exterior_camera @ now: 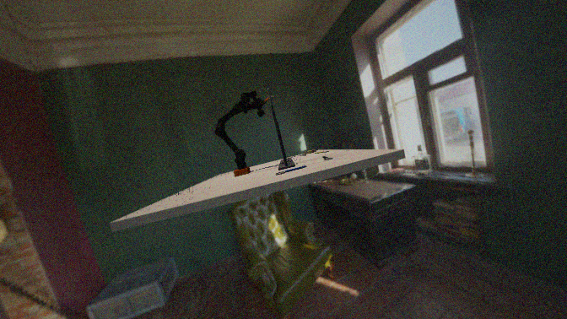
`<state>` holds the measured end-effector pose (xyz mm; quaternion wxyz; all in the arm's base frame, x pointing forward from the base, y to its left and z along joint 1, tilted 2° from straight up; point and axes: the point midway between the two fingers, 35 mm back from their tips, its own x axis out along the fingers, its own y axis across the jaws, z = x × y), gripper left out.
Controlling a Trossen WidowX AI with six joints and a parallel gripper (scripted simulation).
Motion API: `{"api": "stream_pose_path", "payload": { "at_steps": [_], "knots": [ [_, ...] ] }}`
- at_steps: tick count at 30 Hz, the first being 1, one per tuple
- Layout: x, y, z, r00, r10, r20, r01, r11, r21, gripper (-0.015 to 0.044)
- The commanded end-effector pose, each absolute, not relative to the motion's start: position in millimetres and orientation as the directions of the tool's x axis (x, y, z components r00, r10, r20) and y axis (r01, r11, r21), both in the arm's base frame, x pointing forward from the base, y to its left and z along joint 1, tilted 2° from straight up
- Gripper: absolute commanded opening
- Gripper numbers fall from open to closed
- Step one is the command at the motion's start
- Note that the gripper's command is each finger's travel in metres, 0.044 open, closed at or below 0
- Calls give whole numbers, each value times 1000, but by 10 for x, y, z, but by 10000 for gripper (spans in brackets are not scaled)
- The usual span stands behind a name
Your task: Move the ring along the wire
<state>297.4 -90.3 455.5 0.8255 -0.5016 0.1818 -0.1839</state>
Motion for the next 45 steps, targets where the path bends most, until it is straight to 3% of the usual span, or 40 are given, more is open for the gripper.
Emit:
{"api": "stream_pose_path", "payload": {
  "at_steps": [1,45],
  "knots": [
    [2958,-916,4585,864,-496,-86,129,383,-915,-150],
    [2956,-952,4752,859,-478,187,127,-154,-980,-150]
  ]
}}
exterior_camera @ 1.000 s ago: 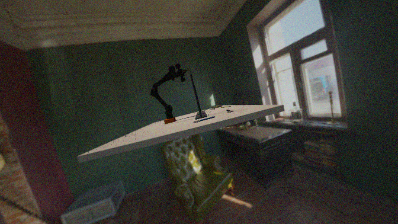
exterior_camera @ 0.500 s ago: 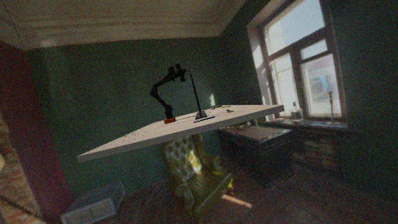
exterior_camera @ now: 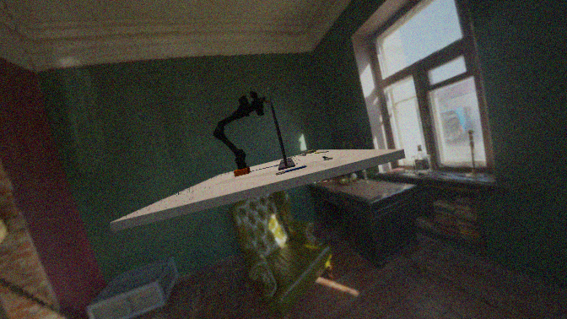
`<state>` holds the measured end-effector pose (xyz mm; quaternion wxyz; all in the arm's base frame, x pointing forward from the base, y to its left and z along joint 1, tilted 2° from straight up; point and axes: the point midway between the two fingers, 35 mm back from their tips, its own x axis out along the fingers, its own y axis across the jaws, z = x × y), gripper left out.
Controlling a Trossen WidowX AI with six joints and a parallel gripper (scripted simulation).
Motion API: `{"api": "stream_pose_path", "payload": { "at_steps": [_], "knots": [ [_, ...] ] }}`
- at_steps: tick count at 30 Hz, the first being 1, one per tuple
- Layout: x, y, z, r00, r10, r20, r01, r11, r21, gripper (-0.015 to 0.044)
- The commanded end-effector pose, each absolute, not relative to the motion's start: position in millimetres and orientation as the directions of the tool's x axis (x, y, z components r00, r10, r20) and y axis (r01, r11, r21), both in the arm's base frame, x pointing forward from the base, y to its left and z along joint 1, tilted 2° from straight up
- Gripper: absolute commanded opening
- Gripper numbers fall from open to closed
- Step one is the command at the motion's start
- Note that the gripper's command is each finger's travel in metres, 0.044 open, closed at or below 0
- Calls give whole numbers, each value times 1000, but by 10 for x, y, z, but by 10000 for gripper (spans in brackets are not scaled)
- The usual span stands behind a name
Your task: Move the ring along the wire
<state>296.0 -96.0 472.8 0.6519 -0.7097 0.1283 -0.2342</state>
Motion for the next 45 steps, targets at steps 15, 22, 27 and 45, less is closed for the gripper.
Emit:
{"api": "stream_pose_path", "payload": {
  "at_steps": [15,22,27,45],
  "knots": [
    [2955,-943,4810,857,-438,272,125,-335,-934,-150],
    [2955,-935,4836,856,-415,309,124,-415,-902,-150],
    [2955,-928,4853,855,-397,333,123,-469,-875,-150],
    [2955,-932,4860,853,-342,394,120,-606,-786,-150]
  ]
}}
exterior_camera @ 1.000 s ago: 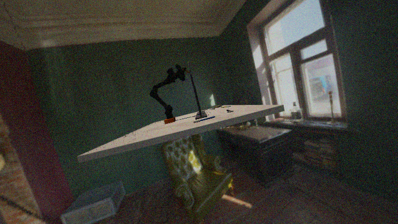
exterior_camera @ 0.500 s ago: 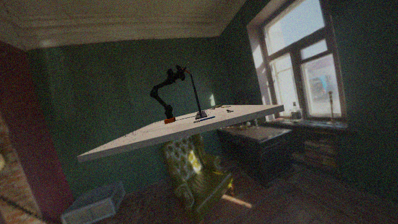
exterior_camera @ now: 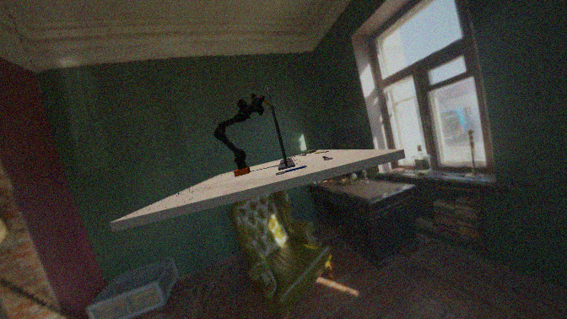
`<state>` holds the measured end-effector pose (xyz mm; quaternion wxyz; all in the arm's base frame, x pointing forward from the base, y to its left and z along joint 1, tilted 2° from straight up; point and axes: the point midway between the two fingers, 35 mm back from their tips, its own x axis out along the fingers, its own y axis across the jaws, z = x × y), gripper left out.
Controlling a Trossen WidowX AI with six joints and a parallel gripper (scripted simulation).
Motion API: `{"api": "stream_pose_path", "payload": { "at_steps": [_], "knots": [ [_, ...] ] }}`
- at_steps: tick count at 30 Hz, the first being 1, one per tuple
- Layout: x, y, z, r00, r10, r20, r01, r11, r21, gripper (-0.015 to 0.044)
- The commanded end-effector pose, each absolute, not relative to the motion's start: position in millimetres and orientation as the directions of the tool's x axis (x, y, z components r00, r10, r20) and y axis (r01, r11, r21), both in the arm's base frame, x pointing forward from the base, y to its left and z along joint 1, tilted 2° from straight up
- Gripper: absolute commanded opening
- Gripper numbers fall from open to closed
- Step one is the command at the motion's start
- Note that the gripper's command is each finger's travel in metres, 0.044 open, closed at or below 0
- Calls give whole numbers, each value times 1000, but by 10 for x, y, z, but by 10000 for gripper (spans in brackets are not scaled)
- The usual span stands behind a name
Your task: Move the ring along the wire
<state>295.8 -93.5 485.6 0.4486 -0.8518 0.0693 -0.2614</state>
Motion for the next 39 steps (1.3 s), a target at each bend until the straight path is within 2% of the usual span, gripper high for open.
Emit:
{"api": "stream_pose_path", "payload": {
  "at_steps": [1,18,39],
  "knots": [
    [2955,-937,4854,853,-341,395,120,-608,-785,-150],
    [2958,-1105,4617,852,-382,357,122,-518,-847,-150],
    [2969,-1285,3948,854,-495,161,128,-99,-987,-150]
  ]
}}
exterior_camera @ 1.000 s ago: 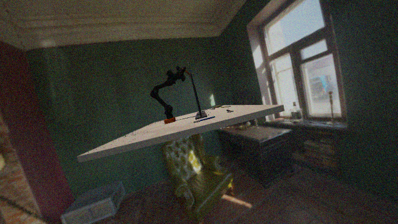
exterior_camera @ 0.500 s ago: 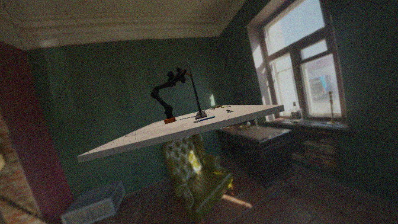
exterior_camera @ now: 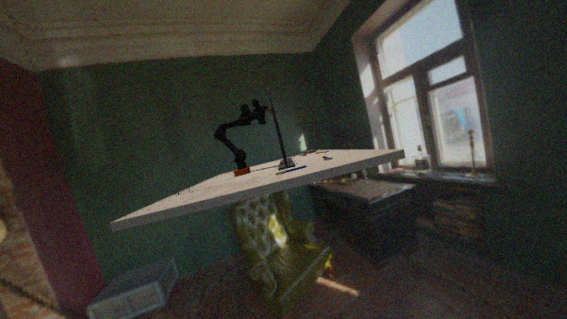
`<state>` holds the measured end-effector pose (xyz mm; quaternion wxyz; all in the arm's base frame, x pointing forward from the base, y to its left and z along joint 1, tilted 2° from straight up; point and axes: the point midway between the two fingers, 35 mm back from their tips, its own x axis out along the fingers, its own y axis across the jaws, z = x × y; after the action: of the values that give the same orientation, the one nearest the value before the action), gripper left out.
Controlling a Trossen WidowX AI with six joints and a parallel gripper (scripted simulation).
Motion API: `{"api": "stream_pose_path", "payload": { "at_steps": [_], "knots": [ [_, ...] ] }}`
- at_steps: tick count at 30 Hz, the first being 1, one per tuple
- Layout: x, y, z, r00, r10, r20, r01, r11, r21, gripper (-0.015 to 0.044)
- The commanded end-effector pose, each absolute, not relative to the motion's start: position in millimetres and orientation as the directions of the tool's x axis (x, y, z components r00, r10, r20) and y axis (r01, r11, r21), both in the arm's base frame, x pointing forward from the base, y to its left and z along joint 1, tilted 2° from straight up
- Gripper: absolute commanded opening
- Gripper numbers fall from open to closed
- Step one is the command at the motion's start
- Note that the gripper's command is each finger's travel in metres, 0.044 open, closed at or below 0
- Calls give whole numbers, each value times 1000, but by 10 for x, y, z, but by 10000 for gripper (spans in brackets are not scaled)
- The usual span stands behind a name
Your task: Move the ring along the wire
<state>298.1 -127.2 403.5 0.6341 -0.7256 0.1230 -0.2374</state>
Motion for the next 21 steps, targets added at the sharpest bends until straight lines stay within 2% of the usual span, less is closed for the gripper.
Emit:
{"api": "stream_pose_path", "payload": {
  "at_steps": [1,21],
  "knots": [
    [2970,-1286,3911,854,-499,148,128,-75,-989,-150],
    [2984,-1107,3185,858,-503,-106,130,412,-902,-150]
  ]
}}
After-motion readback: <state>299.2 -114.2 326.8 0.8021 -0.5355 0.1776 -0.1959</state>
